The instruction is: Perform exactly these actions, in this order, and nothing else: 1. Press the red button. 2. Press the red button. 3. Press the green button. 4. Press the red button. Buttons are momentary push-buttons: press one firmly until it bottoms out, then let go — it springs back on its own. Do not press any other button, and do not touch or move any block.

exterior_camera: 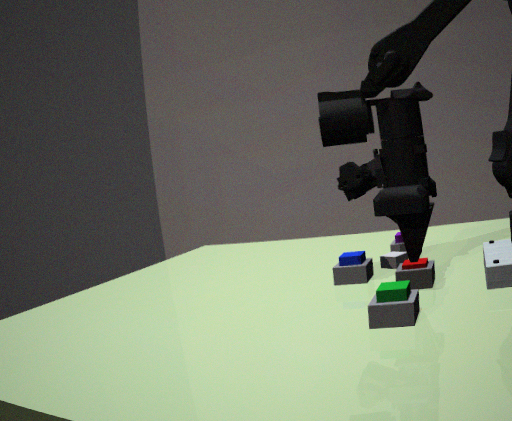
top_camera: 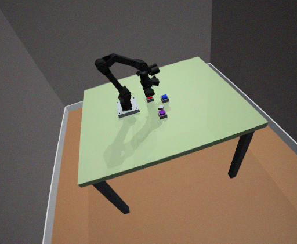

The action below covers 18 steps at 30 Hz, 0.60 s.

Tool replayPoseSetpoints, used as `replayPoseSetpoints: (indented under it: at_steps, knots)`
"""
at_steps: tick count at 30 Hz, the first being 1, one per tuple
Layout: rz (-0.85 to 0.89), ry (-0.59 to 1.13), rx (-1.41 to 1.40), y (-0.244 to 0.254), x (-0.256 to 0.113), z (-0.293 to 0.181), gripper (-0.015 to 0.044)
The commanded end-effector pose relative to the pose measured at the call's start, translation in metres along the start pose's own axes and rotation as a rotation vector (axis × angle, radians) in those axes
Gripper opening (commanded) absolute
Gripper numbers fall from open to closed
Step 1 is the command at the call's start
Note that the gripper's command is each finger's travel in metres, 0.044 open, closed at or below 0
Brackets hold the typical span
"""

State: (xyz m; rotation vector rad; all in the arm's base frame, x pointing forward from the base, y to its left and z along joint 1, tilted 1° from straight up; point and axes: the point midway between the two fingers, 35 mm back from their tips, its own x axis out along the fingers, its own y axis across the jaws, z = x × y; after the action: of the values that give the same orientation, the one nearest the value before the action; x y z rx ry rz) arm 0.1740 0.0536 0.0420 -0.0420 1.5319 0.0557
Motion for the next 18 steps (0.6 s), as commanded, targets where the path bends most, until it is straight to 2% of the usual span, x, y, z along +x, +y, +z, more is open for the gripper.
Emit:
replayPoseSetpoints:
  at_steps: [1,6,10,13,18]
  knots:
    - [0.002,0.006,-0.004,0.000,0.001,-0.001,0.0020]
    - [0.002,0.005,-0.004,0.000,-0.031,0.000,0.0020]
    - [0.002,0.006,-0.004,0.000,-0.033,0.000,0.0020]
    - [0.002,0.006,-0.008,0.012,-0.041,0.010,0.0099]
    - [0.003,0.009,-0.023,0.061,-0.064,0.039,0.0230]
